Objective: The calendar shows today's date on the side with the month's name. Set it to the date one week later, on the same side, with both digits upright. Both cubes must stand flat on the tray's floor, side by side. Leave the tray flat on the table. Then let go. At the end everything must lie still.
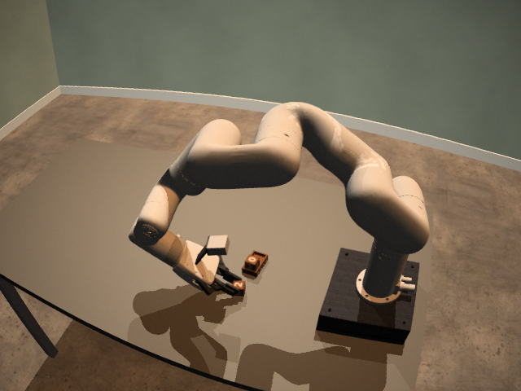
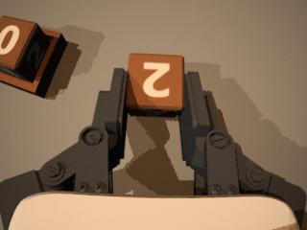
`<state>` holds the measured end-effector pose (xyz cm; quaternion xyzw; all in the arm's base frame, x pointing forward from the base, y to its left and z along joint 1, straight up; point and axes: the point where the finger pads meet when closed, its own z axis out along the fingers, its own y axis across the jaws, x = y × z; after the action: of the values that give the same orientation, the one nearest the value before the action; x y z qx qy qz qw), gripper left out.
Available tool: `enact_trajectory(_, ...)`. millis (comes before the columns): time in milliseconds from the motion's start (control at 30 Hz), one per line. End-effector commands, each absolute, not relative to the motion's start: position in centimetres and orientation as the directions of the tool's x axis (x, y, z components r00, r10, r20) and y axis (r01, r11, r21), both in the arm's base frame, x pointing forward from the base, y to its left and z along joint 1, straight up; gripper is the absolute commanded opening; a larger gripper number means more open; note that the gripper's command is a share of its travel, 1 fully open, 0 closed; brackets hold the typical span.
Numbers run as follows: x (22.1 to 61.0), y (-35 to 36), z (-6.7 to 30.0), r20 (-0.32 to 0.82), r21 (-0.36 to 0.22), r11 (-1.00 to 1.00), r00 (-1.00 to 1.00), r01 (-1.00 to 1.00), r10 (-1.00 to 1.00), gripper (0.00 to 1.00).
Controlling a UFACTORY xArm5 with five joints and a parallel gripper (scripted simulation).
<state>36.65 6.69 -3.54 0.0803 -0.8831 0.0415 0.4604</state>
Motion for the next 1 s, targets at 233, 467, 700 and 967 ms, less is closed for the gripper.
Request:
enact_trajectory(233,36.77,6.71,-3.44,0.818,0.001,0.984,-0.566,-0.180,-0.104,0.27)
enact_trajectory(467,36.77,6.71,-3.46,0.818,0.001,0.984,-0.566,-0.180,-0.104,0.27)
enact_trajectory(700,36.77,6.71,-3.61,0.818,0.001,0.984,-0.566,-0.180,-0.104,0.27)
enact_trajectory(967,36.77,6.71,-3.77,0.818,0.001,0.984,-0.566,-0.180,-0.104,0.27)
